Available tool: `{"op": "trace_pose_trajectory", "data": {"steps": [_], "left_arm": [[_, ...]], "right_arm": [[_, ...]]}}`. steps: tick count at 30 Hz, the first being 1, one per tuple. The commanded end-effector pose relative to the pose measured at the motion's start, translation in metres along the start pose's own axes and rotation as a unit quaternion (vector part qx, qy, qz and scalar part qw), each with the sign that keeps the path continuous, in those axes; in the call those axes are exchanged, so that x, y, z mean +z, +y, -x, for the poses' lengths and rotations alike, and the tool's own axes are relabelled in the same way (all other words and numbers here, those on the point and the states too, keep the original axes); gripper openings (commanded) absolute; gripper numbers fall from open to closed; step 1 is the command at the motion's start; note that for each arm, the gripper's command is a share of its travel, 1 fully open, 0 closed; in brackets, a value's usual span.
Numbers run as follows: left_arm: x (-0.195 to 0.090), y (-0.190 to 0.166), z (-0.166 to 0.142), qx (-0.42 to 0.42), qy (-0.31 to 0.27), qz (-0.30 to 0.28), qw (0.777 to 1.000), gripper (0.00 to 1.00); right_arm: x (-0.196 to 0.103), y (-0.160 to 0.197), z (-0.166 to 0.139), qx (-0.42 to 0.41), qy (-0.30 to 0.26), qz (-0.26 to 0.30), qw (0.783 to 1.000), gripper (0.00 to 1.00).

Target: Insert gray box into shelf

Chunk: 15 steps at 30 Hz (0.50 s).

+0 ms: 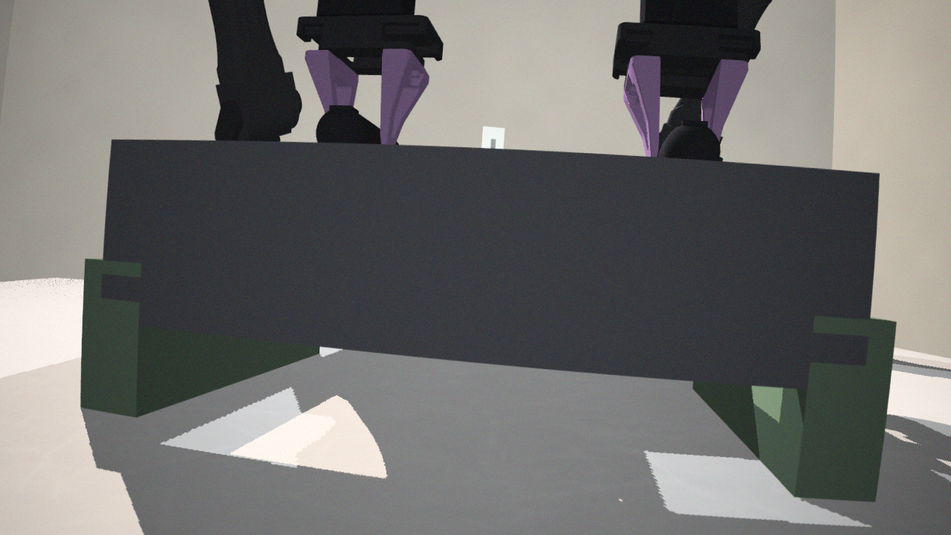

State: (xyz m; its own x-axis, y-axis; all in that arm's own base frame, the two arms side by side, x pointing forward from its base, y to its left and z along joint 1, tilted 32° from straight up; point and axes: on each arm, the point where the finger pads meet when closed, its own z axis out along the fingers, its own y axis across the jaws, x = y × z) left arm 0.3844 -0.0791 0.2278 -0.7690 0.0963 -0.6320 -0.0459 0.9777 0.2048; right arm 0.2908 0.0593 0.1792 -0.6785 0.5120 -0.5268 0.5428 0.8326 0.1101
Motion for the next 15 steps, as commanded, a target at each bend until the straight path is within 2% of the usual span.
{"op": "trace_pose_trajectory", "data": {"steps": [1, 4, 5, 6, 11, 12, 15], "left_arm": [[-0.02, 0.004, 0.027, -0.012, -0.036, -0.006, 0.999, 0.16], [-0.026, 0.001, 0.033, -0.015, -0.051, -0.01, 0.999, 0.16], [-0.014, -0.002, 0.028, -0.006, -0.028, -0.011, 1.0, 0.16], [-0.012, 0.003, 0.034, -0.015, -0.032, -0.007, 0.999, 0.16], [-0.019, 0.002, 0.047, -0.014, -0.048, -0.009, 0.999, 0.16], [-0.017, -0.001, 0.048, -0.01, -0.046, -0.008, 0.999, 0.16], [-0.018, 0.0, 0.047, -0.01, -0.036, -0.012, 0.999, 0.16]], "right_arm": [[-0.01, 0.022, 0.012, -0.004, 0.0, 0.039, 0.999, 0.16], [-0.018, 0.021, 0.014, 0.005, -0.009, 0.048, 0.999, 0.16], [-0.019, 0.018, 0.019, 0.003, -0.008, 0.047, 0.999, 0.16], [-0.014, 0.019, 0.021, 0.0, -0.005, 0.042, 0.999, 0.16], [-0.024, 0.017, 0.031, 0.002, -0.015, 0.05, 0.999, 0.16], [-0.01, 0.017, 0.029, -0.004, -0.001, 0.032, 0.999, 0.16], [-0.021, 0.016, 0.035, -0.002, -0.009, 0.045, 0.999, 0.16]]}}
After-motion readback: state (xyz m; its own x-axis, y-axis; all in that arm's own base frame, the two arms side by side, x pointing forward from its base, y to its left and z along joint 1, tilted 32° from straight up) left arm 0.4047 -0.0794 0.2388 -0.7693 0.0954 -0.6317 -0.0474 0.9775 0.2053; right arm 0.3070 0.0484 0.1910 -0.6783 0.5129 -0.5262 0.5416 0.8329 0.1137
